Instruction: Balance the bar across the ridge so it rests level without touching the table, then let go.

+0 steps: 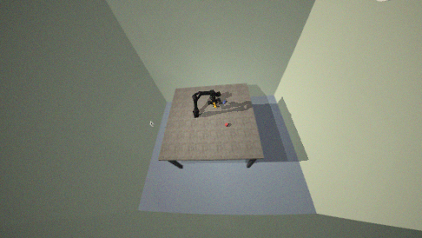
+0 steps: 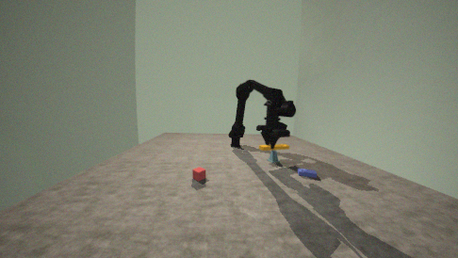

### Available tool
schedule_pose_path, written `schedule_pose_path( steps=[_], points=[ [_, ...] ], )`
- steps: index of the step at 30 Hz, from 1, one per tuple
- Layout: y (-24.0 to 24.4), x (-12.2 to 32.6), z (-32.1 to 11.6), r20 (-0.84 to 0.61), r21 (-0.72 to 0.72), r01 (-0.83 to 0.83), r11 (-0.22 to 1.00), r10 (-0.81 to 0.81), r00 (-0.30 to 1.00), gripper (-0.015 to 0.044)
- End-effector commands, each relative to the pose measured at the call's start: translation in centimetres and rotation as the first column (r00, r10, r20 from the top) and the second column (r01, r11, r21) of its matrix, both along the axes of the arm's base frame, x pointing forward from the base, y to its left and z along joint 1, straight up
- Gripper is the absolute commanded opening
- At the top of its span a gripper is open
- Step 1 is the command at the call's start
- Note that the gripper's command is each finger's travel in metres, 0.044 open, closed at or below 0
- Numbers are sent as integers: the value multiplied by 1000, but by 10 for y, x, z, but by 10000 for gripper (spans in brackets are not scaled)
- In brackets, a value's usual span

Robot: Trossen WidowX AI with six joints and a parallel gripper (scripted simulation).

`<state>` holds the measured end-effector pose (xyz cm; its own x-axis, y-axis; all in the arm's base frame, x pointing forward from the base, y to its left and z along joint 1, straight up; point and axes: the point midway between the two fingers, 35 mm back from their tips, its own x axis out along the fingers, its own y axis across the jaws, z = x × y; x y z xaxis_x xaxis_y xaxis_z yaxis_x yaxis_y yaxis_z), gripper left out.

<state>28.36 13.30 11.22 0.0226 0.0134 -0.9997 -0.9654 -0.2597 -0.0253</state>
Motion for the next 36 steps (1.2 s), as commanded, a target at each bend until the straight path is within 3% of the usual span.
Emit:
schedule_pose_path(
  steps=[1, 36],
  points=[
    [0, 0, 0, 2, -2, 1, 1000, -1, 1000, 0],
    [0, 0, -3, 2, -2, 1, 1000, -1, 1000, 0]
  ],
)
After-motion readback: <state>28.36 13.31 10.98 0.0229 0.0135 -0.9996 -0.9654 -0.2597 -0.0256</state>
